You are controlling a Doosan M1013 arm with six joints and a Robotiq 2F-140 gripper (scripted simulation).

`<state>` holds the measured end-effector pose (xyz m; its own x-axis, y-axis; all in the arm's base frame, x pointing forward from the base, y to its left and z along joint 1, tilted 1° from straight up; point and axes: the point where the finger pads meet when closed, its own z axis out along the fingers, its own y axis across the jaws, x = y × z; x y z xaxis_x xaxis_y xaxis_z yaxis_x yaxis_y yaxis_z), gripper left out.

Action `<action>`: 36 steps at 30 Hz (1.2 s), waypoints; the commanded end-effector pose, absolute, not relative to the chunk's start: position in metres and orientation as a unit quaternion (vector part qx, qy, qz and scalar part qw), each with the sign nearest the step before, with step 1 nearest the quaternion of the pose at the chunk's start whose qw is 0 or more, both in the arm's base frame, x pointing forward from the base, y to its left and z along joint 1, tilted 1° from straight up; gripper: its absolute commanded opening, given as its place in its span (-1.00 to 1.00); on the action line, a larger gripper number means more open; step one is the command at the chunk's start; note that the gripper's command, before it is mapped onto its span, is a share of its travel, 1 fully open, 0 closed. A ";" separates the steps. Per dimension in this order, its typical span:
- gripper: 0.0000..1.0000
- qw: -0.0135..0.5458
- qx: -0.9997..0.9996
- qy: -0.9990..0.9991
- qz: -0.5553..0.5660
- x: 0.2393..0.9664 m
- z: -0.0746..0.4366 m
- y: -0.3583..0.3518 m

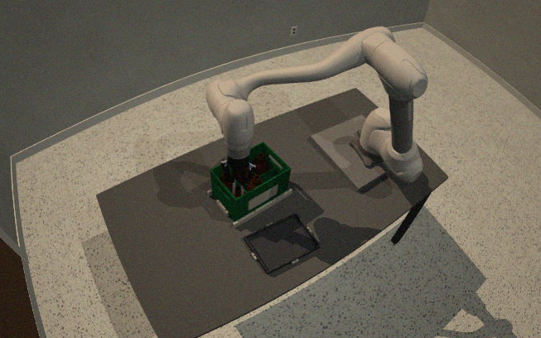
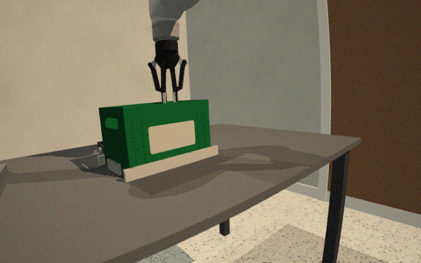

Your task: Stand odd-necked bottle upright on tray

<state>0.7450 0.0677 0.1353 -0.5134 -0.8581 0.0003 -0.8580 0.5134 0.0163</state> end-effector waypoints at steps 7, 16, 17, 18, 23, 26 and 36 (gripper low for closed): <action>-1.00 0.004 0.493 -0.870 -0.007 0.745 0.135 0.068; -0.24 0.004 0.493 -0.870 -0.007 0.745 0.135 0.068; -0.24 0.004 0.493 -0.870 -0.007 0.745 0.135 0.068; -0.24 0.004 0.493 -0.870 -0.007 0.745 0.135 0.068; -0.24 0.004 0.493 -0.870 -0.007 0.745 0.135 0.068; -0.24 0.004 0.493 -0.870 -0.007 0.745 0.135 0.068; -0.24 0.004 0.493 -0.870 -0.007 0.745 0.135 0.068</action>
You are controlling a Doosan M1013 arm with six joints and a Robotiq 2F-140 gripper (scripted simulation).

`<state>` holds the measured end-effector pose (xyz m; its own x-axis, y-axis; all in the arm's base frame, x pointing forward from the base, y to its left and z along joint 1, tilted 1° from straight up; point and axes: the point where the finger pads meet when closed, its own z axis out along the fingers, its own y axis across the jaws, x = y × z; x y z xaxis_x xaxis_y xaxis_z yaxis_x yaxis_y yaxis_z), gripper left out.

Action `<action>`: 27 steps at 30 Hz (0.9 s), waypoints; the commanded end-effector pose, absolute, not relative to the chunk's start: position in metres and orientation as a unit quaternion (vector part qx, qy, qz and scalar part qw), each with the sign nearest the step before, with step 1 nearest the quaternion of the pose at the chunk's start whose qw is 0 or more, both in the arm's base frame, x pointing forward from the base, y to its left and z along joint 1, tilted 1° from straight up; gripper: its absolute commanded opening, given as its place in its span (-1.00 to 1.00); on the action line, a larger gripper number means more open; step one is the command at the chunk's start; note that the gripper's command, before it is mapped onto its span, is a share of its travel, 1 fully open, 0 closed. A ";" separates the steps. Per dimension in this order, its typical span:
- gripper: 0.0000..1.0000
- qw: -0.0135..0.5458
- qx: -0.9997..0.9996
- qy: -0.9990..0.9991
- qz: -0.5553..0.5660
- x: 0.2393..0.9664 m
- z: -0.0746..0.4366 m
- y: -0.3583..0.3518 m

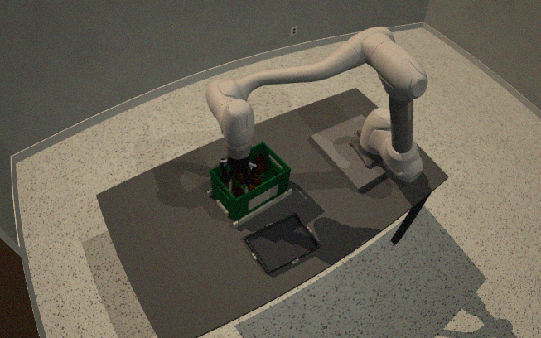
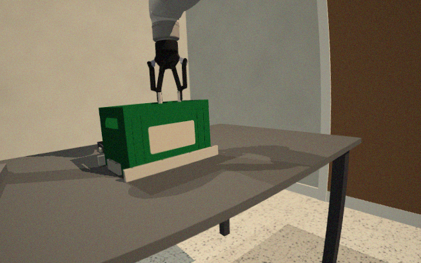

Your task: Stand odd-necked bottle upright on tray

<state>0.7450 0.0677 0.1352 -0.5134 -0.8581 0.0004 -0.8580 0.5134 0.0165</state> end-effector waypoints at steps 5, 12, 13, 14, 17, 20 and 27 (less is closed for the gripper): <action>-0.24 0.004 0.493 -0.870 -0.007 0.745 0.135 0.068; -0.24 0.004 0.493 -0.870 -0.007 0.745 0.135 0.068; -0.24 0.004 0.493 -0.870 -0.007 0.745 0.136 0.068; -0.24 0.004 0.493 -0.870 -0.007 0.745 0.136 0.068; -0.24 0.004 0.493 -0.870 -0.007 0.745 0.138 0.068; -0.24 0.004 0.493 -0.870 -0.007 0.745 0.142 0.068; -0.24 0.004 0.493 -0.870 -0.007 0.745 0.153 0.068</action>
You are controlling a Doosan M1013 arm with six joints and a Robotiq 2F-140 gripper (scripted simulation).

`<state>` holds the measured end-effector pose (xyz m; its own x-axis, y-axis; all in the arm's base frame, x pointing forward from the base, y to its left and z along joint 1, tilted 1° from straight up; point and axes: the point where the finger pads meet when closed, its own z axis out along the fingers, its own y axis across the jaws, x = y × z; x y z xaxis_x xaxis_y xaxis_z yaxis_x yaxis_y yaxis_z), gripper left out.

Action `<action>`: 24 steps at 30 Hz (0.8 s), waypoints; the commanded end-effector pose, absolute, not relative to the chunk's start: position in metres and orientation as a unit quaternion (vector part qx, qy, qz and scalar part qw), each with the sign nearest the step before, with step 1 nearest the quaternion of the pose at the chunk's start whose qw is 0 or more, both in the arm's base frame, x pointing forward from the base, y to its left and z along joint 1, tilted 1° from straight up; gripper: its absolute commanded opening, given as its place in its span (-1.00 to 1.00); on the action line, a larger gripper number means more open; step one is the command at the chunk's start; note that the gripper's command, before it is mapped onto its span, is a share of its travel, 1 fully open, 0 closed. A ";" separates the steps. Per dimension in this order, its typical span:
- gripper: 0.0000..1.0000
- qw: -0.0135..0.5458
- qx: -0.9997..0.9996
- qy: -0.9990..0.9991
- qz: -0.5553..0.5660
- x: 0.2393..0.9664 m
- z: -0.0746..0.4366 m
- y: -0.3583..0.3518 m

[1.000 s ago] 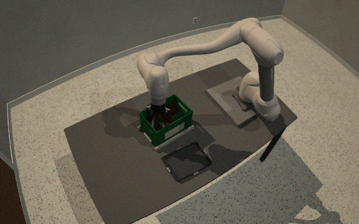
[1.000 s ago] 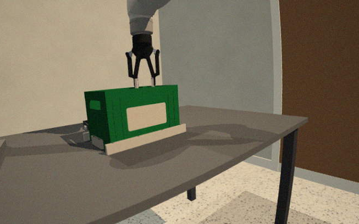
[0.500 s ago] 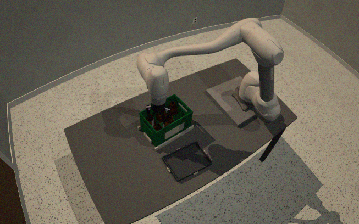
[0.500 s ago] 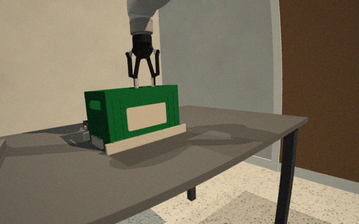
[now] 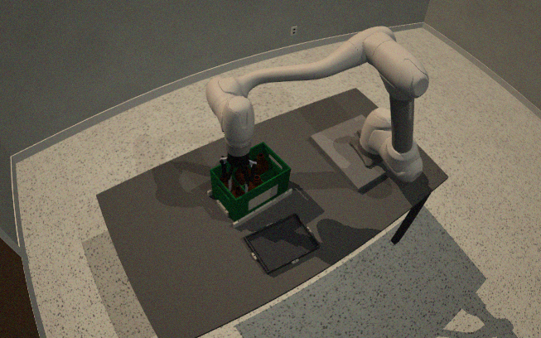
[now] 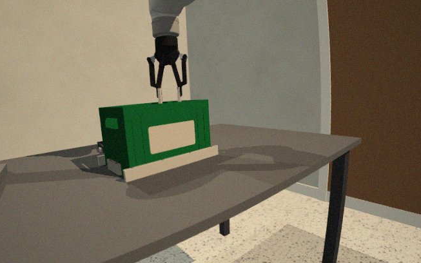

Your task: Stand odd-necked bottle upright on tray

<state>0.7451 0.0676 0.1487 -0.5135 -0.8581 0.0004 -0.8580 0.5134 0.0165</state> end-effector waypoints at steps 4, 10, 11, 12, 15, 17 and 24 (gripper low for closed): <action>-0.24 0.004 0.493 -0.870 -0.007 0.745 0.166 0.067; -0.24 0.004 0.493 -0.870 -0.007 0.746 0.187 0.067; -0.24 0.004 0.493 -0.870 -0.007 0.746 0.191 0.067; -0.24 0.004 0.493 -0.870 -0.007 0.746 0.194 0.067; -0.24 0.004 0.493 -0.870 -0.007 0.746 0.197 0.067; -0.24 0.004 0.493 -0.870 -0.007 0.746 0.203 0.067; -0.24 0.004 0.493 -0.870 -0.007 0.746 0.217 0.067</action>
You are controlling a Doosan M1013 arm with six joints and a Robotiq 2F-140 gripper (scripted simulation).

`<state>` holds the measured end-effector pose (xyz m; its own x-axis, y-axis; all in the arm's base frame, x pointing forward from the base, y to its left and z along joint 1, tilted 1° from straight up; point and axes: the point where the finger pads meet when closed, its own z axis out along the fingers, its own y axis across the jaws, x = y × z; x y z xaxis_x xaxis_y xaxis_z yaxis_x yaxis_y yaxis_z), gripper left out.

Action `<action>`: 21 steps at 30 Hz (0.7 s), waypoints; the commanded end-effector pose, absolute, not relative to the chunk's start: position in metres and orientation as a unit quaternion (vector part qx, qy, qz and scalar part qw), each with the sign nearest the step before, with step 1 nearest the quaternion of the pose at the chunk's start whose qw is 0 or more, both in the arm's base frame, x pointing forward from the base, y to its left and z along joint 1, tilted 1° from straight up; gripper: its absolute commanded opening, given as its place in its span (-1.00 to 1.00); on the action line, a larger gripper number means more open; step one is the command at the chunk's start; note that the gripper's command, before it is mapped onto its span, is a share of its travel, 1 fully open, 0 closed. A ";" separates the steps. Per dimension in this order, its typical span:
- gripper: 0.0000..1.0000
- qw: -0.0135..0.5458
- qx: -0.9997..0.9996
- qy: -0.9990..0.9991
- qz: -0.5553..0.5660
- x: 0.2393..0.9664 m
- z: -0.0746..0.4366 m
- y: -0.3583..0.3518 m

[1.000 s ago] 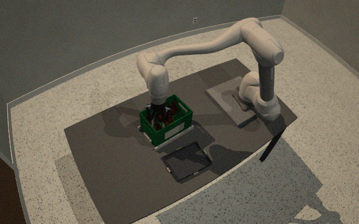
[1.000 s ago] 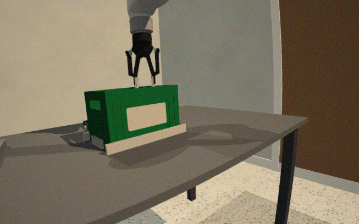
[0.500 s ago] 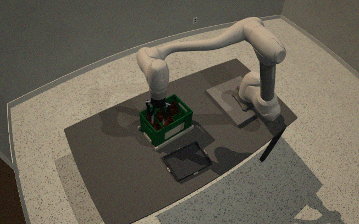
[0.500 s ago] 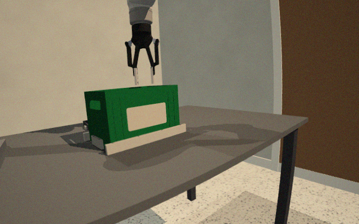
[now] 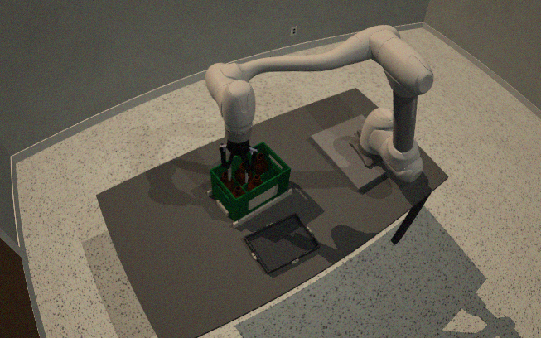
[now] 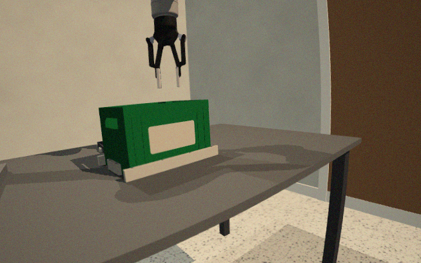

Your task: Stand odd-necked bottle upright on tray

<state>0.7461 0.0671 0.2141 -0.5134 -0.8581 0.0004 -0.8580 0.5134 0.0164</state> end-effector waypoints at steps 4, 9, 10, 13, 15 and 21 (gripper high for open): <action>-0.24 0.004 0.493 -0.870 -0.007 0.746 0.220 0.067; -0.24 0.004 0.493 -0.870 -0.007 0.746 0.221 0.067; -0.24 0.004 0.493 -0.870 -0.007 0.746 0.221 0.067; -1.00 0.004 0.493 -0.870 -0.007 0.746 0.221 0.067; -1.00 0.004 0.493 -0.870 -0.007 0.746 0.221 0.067; -1.00 0.004 0.493 -0.870 -0.007 0.746 0.221 0.067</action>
<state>0.7462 0.0670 0.2206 -0.5135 -0.8581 0.0004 -0.8580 0.5134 0.0165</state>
